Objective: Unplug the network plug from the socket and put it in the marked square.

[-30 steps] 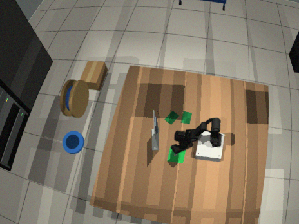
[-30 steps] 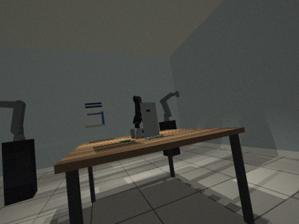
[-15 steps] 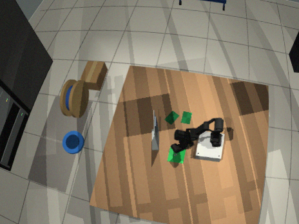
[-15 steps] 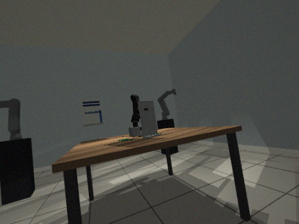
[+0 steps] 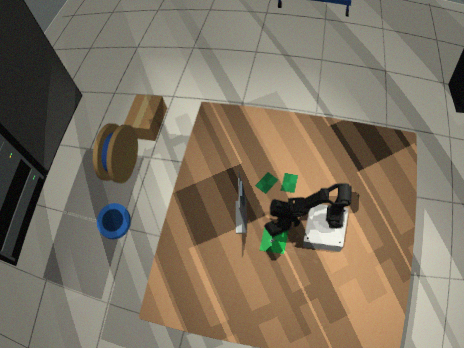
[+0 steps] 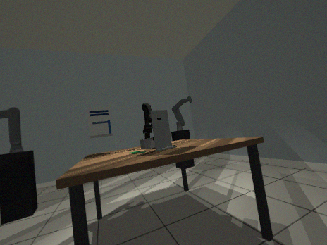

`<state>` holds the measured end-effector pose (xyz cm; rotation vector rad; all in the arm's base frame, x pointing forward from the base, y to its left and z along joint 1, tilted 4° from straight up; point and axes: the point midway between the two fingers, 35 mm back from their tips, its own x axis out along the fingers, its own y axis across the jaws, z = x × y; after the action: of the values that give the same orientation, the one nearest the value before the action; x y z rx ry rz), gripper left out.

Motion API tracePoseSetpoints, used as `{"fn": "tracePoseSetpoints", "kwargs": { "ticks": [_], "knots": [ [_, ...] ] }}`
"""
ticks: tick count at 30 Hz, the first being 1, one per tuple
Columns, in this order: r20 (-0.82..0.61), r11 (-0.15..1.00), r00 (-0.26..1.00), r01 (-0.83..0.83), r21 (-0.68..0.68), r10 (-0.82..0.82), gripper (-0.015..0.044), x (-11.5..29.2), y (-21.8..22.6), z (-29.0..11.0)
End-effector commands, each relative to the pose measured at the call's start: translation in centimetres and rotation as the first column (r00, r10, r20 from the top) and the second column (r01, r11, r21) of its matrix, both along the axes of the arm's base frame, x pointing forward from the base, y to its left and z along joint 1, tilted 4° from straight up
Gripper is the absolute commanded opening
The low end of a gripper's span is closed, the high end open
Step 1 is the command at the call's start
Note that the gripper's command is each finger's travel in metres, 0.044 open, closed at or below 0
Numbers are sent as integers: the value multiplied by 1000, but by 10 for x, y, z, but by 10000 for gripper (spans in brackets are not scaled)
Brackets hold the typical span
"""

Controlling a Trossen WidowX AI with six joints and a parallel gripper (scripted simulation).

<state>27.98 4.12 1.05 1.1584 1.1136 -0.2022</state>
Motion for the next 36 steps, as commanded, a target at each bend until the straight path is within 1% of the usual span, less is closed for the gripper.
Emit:
{"fn": "tracePoseSetpoints", "kwargs": {
  "ticks": [1, 36],
  "knots": [
    [10, 1000, 1000, -5, -1, 5, 156, 1, 0, 8],
    [9, 1000, 1000, -5, -1, 5, 156, -7, -4, 50]
  ]
}}
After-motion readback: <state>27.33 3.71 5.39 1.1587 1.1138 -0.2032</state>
